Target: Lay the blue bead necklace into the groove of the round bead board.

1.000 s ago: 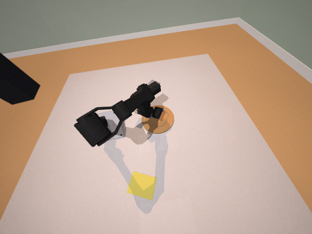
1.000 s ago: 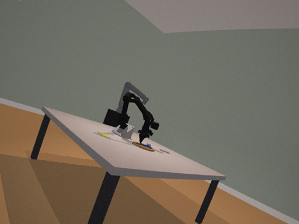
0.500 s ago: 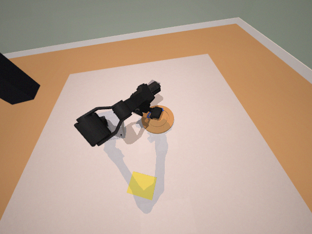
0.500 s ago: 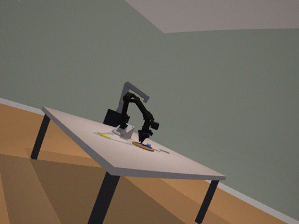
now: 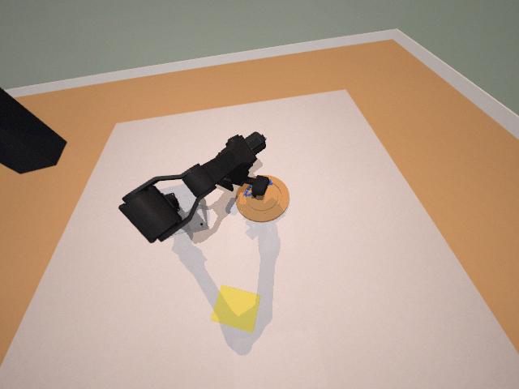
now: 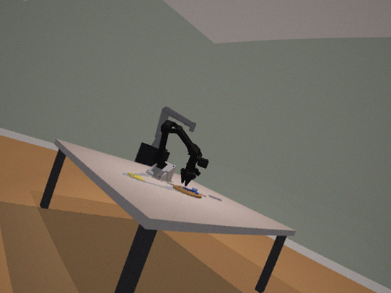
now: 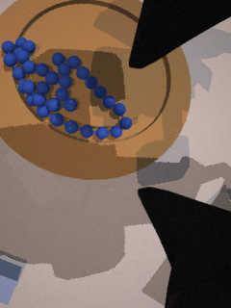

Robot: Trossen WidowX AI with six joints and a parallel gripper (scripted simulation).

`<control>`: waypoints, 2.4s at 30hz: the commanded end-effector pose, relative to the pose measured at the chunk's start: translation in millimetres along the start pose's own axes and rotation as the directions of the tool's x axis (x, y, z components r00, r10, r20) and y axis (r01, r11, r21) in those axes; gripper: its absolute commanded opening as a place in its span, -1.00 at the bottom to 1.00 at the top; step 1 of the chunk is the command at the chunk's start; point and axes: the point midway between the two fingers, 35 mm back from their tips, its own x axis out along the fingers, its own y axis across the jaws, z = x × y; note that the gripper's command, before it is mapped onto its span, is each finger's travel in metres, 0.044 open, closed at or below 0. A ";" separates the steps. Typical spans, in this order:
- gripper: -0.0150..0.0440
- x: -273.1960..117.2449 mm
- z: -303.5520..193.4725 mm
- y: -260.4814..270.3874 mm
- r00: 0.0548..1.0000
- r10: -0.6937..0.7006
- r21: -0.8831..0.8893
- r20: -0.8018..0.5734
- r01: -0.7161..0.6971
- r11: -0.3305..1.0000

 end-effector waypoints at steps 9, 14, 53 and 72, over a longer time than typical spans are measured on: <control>1.00 -1.4 0.4 -0.1 1.000 0.004 0.004 0.003 -0.004 1.000; 0.56 -8.4 3.6 -5.9 1.000 0.004 0.322 0.003 -0.004 0.947; -0.08 -2.0 10.2 -17.8 1.000 0.001 0.806 0.010 -0.009 0.592; -0.08 18.4 8.6 -16.3 1.000 0.003 0.804 0.002 -0.003 0.595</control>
